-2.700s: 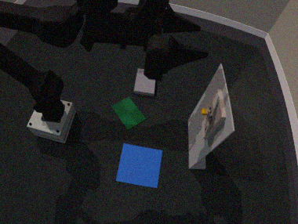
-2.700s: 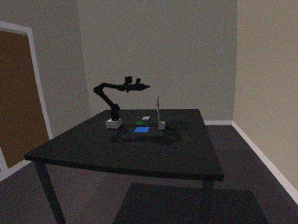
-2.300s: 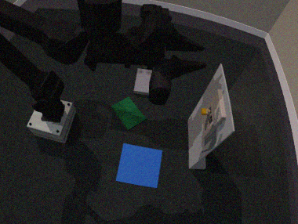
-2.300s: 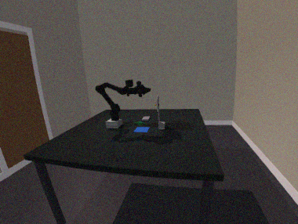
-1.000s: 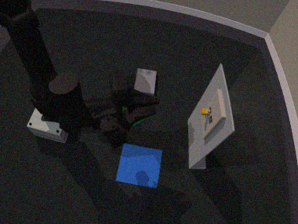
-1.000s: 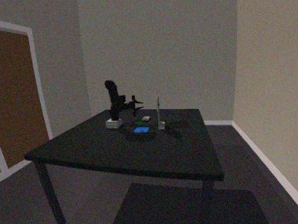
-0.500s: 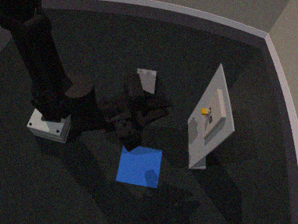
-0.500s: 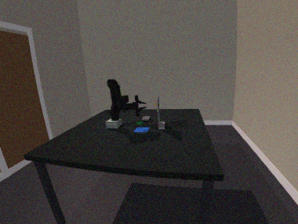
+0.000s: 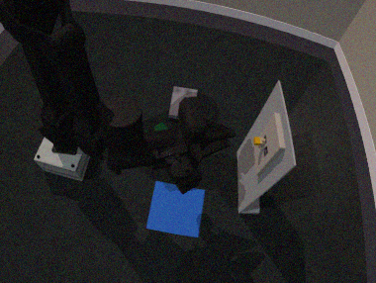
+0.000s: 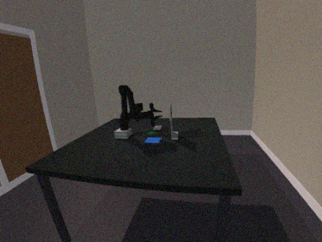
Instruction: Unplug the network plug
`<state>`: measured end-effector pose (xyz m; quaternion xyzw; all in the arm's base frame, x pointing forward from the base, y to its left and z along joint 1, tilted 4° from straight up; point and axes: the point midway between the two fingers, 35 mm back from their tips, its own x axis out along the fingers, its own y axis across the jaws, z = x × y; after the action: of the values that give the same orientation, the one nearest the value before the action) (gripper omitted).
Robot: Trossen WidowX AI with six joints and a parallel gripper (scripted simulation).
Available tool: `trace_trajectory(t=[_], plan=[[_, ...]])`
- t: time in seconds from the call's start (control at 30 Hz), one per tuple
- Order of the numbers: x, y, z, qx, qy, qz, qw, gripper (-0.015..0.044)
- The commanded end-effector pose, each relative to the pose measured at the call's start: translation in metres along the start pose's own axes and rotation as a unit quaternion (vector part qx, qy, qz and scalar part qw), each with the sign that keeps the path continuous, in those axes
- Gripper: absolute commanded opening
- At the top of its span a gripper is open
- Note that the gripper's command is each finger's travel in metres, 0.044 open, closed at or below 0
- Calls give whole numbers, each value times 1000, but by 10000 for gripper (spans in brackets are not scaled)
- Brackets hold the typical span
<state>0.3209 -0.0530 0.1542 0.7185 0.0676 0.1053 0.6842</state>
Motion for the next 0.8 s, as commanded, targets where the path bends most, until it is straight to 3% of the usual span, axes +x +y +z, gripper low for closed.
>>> trace_trajectory(t=[0.0, 0.77], plan=[[7, 2, 3, 0, -1, 2, 1000, 156], [43, 3, 13, 0, -1, 4, 1000, 156]])
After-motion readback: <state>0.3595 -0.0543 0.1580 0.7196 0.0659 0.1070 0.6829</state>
